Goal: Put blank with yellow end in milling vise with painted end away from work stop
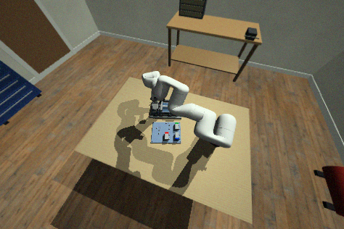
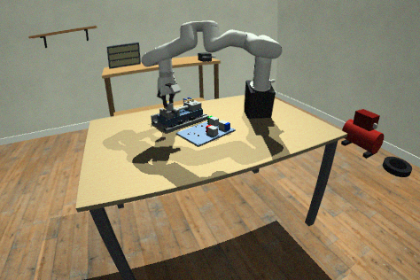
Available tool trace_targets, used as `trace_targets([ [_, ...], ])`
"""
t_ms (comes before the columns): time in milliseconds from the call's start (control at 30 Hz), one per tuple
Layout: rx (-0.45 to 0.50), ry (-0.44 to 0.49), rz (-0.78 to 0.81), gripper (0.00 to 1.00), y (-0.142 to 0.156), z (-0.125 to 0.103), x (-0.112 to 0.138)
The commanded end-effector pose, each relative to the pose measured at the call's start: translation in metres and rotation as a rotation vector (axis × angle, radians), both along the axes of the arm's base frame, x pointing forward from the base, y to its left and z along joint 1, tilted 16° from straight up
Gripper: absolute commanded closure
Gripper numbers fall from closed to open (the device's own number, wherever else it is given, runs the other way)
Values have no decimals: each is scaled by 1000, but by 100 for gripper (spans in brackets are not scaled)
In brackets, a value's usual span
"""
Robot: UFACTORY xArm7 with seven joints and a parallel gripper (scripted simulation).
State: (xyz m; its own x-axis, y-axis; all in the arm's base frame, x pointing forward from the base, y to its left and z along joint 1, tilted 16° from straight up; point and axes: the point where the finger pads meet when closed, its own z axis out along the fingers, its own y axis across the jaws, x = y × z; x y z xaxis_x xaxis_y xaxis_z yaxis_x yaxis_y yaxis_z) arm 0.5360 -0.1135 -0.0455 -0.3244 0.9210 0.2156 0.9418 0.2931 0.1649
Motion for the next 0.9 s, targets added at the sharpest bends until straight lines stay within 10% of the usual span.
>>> trace_targets([
  [0, -2, -3, 0, 100, -1, 2, 1],
  [867, -2, -3, 0, 100, -2, 6, 1],
])
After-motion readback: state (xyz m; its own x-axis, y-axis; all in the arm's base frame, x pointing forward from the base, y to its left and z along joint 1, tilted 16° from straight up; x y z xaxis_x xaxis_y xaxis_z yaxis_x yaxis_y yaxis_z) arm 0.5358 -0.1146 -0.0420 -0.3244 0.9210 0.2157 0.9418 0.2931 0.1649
